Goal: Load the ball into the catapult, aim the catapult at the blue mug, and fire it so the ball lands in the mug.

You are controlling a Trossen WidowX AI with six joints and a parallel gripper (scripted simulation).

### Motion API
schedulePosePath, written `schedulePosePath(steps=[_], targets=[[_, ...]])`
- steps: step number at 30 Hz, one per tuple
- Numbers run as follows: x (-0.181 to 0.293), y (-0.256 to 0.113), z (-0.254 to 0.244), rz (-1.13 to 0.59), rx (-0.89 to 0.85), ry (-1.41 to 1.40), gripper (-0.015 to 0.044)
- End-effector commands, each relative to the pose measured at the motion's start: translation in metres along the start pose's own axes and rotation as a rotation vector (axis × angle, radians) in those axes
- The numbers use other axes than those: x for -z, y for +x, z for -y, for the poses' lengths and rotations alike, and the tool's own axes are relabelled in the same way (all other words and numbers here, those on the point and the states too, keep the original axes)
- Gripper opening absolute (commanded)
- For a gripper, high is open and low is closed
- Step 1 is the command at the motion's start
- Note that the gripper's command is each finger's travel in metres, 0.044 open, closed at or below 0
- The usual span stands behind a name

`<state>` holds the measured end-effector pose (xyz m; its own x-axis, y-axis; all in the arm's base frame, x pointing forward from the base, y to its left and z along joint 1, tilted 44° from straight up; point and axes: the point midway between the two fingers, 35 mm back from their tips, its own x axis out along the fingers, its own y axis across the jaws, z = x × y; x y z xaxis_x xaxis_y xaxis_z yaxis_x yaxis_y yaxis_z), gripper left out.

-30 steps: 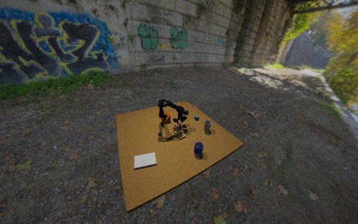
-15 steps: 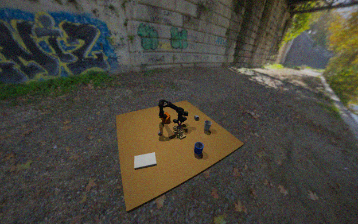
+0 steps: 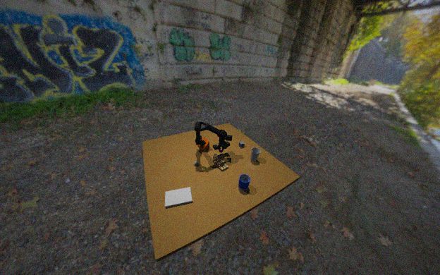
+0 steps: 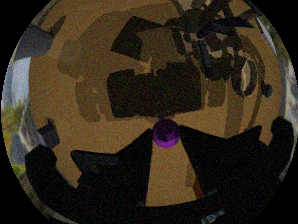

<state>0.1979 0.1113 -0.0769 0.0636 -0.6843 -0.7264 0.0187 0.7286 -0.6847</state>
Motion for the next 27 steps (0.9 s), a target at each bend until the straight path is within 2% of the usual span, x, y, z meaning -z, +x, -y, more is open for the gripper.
schedulePosePath(steps=[1,15,27], targets=[[-0.004,-0.024,-0.004,0.006,-0.012,0.006,0.0],[-0.002,-0.103,0.003,0.004,-0.011,0.005,0.0],[-0.023,-0.092,0.026,-0.092,-0.002,0.008,0.0]])
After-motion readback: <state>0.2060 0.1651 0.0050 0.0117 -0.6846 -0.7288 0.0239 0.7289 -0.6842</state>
